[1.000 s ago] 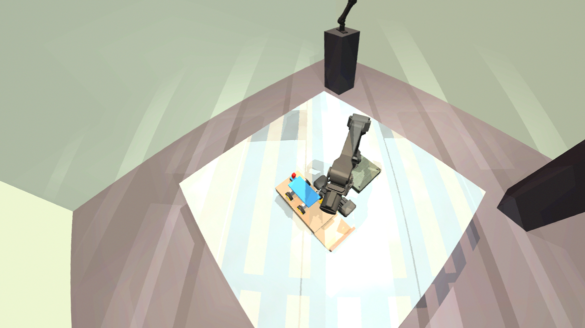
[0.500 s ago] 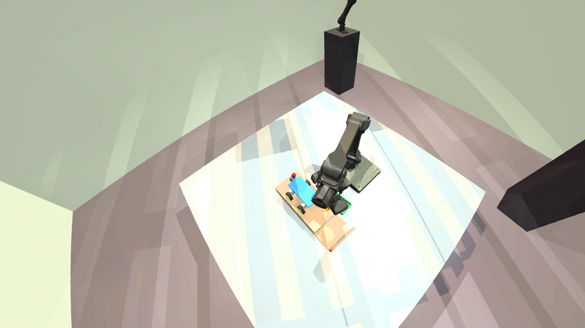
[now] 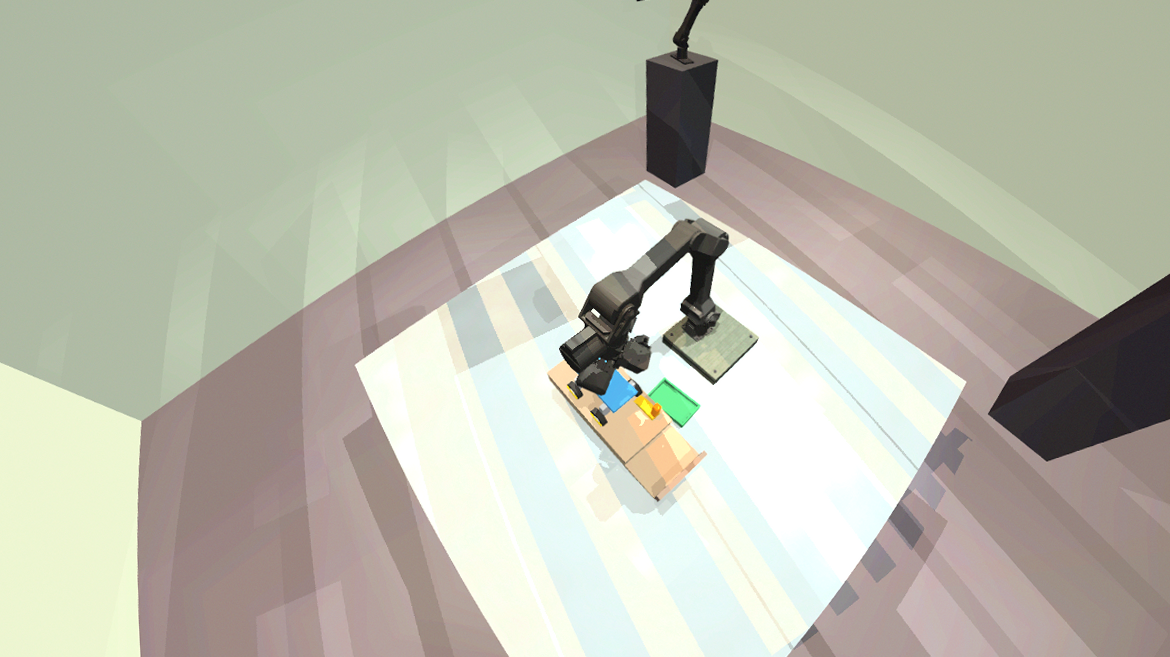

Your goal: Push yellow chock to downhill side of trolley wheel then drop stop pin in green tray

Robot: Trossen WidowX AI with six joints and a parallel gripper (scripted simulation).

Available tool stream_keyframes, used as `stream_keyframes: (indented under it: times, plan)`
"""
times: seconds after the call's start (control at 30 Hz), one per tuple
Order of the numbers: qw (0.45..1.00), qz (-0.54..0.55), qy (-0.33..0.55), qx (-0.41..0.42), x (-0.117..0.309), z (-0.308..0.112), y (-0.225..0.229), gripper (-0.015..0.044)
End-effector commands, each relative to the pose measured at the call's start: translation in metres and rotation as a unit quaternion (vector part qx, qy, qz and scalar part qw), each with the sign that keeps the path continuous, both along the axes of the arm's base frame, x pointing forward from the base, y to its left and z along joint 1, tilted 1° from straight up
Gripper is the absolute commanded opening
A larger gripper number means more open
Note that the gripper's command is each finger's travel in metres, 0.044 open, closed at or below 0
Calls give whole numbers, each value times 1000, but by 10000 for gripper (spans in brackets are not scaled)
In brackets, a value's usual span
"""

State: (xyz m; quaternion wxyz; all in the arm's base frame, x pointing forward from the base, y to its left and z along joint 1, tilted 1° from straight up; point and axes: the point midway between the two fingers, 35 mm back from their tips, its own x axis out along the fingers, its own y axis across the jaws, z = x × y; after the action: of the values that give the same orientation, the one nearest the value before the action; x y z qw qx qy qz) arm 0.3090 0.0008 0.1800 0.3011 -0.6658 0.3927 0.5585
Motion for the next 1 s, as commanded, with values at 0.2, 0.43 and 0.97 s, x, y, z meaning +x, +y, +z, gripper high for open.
stream_keyframes:
  times: [0.2,0.43,0.97]
  plan:
    - [972,-229,-42,-29,2,12,-64,190]
    - [972,-229,-42,-29,2,9,-64,190]
    - [972,-229,-42,-29,4,-15,-71,190]
